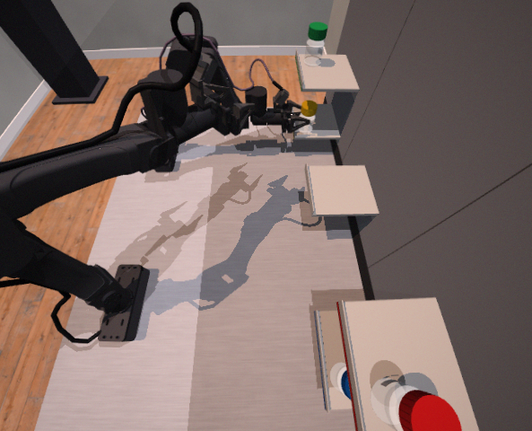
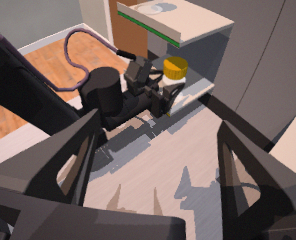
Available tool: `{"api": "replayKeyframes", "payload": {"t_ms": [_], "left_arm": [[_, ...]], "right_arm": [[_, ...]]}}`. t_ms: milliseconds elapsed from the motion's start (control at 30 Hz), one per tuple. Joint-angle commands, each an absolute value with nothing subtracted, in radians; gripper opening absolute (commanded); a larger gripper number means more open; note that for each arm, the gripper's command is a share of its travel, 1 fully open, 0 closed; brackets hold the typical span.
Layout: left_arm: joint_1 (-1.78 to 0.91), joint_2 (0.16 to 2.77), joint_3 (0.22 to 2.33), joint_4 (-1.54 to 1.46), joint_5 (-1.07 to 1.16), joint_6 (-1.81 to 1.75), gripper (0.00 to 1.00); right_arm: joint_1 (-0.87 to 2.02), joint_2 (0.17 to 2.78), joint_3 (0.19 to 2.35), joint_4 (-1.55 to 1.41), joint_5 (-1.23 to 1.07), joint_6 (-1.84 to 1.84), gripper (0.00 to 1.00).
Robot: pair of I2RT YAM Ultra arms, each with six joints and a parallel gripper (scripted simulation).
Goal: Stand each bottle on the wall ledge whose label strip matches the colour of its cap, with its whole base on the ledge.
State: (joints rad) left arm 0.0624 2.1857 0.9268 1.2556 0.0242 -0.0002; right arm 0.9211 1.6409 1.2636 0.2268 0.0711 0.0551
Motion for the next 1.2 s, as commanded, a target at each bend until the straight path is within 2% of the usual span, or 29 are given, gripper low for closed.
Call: {"api": "replayKeyframes", "payload": {"t_ms": [0,167,233,900,1167], "left_arm": [[0.076,2.175,0.928,1.3,0.037,0.0,0.52],[0.07,2.175,0.93,1.301,0.029,0.0,0.52],[0.07,2.175,0.93,1.301,0.029,0.0,0.72],[0.086,2.075,0.743,1.406,0.043,-0.01,0.72],[0.083,1.96,0.471,1.558,0.037,-0.003,0.72]], "right_arm": [[0.928,1.648,1.252,0.24,0.082,0.059,0.88],[0.928,1.648,1.252,0.24,0.082,0.059,0.88],[0.928,1.648,1.252,0.24,0.082,0.059,0.88],[0.928,1.648,1.252,0.24,0.082,0.059,0.88],[0.928,1.648,1.252,0.24,0.082,0.059,0.88]]}}
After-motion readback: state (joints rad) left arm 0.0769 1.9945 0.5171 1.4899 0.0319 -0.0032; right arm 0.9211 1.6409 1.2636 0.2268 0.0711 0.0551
